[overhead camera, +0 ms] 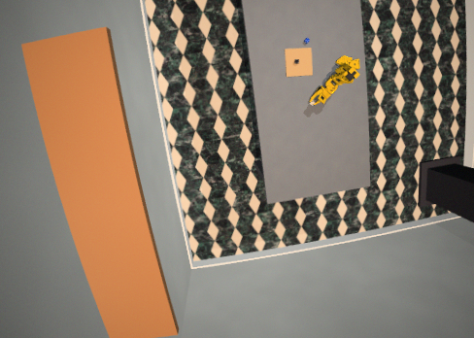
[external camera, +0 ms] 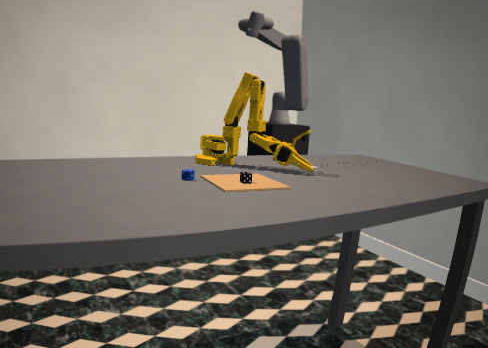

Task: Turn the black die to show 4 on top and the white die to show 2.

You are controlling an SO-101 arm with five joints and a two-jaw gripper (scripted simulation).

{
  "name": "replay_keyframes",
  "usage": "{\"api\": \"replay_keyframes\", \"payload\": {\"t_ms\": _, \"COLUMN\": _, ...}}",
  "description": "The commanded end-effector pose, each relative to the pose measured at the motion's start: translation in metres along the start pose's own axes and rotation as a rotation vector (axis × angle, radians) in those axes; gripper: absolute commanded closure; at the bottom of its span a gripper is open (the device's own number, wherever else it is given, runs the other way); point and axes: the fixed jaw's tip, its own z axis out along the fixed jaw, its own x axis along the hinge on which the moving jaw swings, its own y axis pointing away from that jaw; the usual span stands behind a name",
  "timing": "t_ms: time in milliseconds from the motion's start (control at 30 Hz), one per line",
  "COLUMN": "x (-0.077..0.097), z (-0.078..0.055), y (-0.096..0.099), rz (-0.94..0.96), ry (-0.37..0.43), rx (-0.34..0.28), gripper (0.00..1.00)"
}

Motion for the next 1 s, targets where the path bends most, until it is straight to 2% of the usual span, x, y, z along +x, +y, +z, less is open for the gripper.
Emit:
{"api": "replay_keyframes", "payload": {"t_ms": 0, "x": -0.0096, "z": 0.0024, "y": 0.0022, "rz": -0.010, "ry": -0.049, "rx": -0.008, "gripper": 1.00}}
{"api": "replay_keyframes", "payload": {"t_ms": 367, "x": -0.0096, "z": 0.0024, "y": 0.0022, "rz": -0.010, "ry": -0.049, "rx": -0.008, "gripper": 0.90}}
{"api": "replay_keyframes", "payload": {"t_ms": 733, "x": -0.0096, "z": 0.0024, "y": 0.0022, "rz": -0.010, "ry": -0.049, "rx": -0.008, "gripper": 0.88}}
{"api": "replay_keyframes", "payload": {"t_ms": 967, "x": -0.0096, "z": 0.0024, "y": 0.0022, "rz": -0.010, "ry": -0.049, "rx": -0.008, "gripper": 0.82}}
